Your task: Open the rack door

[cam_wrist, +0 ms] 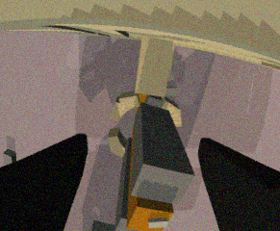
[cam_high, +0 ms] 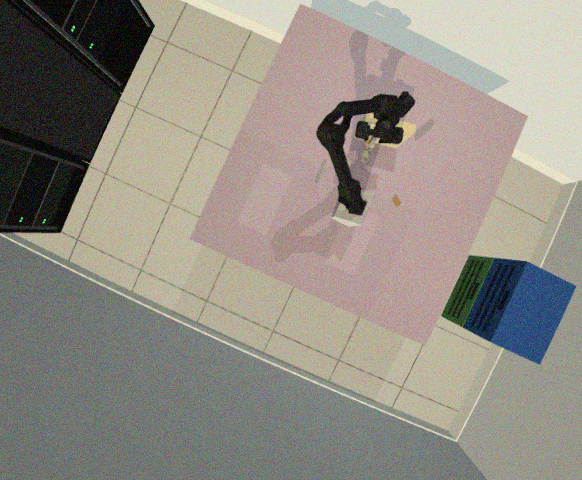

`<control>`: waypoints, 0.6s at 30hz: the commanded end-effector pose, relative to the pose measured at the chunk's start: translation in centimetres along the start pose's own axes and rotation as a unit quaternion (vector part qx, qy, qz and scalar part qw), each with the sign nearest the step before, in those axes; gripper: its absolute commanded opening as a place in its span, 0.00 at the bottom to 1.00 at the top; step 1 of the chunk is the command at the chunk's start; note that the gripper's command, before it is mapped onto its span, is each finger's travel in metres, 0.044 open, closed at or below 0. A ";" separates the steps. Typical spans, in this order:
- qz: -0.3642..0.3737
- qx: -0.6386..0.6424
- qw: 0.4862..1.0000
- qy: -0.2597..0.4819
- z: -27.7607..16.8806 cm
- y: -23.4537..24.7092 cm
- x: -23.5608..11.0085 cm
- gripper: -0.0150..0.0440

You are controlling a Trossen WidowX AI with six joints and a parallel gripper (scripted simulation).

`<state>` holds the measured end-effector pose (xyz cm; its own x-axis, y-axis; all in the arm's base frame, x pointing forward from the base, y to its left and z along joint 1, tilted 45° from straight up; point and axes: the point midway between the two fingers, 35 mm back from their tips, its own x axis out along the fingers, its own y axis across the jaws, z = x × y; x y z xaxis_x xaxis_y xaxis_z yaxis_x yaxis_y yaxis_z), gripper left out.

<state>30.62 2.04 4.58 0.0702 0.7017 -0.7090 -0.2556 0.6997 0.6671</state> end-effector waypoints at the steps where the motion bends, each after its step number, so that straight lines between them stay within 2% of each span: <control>1: 0.001 0.111 0.994 0.000 0.0 -0.1 0.1 0.74; 9: 0.001 0.305 0.952 0.001 0.0 -0.1 0.1 0.74; 18: 0.001 0.508 0.861 0.001 0.0 -0.1 0.1 0.74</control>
<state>30.62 2.04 4.58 0.0702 0.7017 -0.7090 0.5901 0.5439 0.5967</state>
